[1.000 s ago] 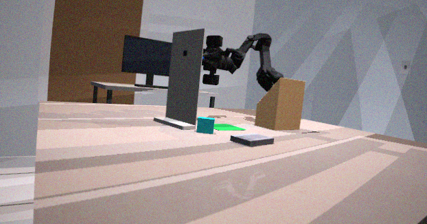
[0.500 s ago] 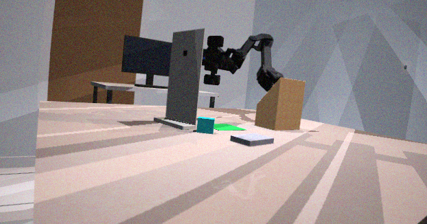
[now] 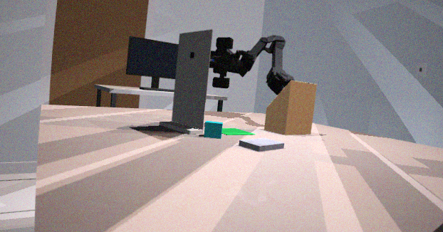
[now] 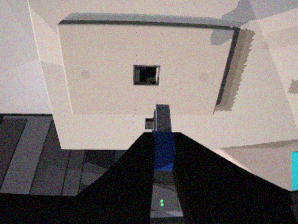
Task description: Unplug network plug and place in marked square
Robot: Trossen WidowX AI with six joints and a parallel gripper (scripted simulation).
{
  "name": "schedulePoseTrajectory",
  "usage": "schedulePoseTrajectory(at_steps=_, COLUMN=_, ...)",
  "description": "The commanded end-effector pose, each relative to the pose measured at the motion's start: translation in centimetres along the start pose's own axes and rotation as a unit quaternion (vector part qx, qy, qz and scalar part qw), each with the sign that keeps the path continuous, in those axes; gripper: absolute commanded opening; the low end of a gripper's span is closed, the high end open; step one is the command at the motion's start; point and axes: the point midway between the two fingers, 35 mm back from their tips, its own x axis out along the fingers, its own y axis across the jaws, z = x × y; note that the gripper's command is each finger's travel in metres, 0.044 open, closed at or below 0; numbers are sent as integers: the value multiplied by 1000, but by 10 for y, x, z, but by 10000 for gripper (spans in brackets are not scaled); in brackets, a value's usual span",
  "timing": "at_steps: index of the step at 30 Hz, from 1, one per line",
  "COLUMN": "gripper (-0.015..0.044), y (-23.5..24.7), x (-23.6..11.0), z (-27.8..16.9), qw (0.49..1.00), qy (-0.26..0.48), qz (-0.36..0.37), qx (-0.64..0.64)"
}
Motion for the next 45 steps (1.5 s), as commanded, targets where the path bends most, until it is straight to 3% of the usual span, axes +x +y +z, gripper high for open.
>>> schedulePoseTrajectory(at_steps=1, gripper=0, y=1, x=-2, z=-1, qw=1000, qy=1, qz=2, qx=-3)
schedulePoseTrajectory(at_steps=26, gripper=0, y=61, x=-22, z=-9, qw=1000, qy=2, qz=2, qx=-1)
schedulePoseTrajectory(at_steps=45, gripper=0, y=4, x=9, z=-33, qw=987, qy=-14, qz=-137, qx=85)
